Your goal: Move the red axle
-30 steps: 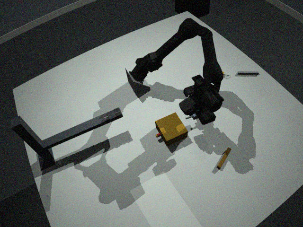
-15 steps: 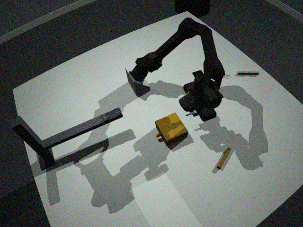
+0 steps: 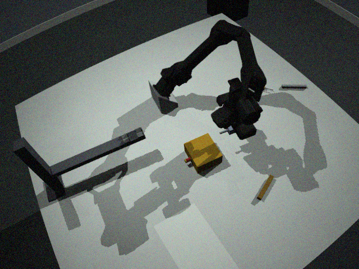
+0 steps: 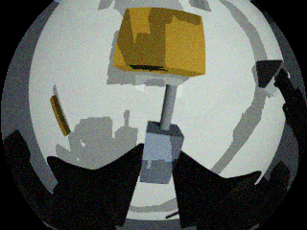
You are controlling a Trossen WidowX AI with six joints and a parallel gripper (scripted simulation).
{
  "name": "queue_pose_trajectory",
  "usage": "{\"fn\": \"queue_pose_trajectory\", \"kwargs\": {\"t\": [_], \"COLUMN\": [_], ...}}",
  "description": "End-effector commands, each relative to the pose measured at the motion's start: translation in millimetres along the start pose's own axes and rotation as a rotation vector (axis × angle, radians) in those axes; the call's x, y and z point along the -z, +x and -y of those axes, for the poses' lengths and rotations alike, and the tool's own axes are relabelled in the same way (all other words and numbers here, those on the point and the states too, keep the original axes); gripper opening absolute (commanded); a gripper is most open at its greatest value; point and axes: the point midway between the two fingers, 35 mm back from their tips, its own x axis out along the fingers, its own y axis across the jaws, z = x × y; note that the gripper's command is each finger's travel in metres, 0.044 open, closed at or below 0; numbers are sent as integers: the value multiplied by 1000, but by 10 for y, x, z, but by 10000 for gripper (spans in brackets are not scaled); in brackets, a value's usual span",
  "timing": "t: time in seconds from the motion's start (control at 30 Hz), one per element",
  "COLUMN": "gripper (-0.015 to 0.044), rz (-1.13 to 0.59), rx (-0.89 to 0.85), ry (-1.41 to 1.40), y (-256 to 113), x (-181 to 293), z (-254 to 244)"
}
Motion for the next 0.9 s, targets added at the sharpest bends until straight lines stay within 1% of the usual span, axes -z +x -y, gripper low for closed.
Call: {"fn": "queue_pose_trajectory", "kwargs": {"t": [0.0,0.3,0.87], "gripper": [0,0,0], "rz": [2,3,5], "rx": [1,2,1], "ry": [-1,0,-1], "y": [-13,12,285], "x": [-37,-104,-110], "z": [53,148,126]}}
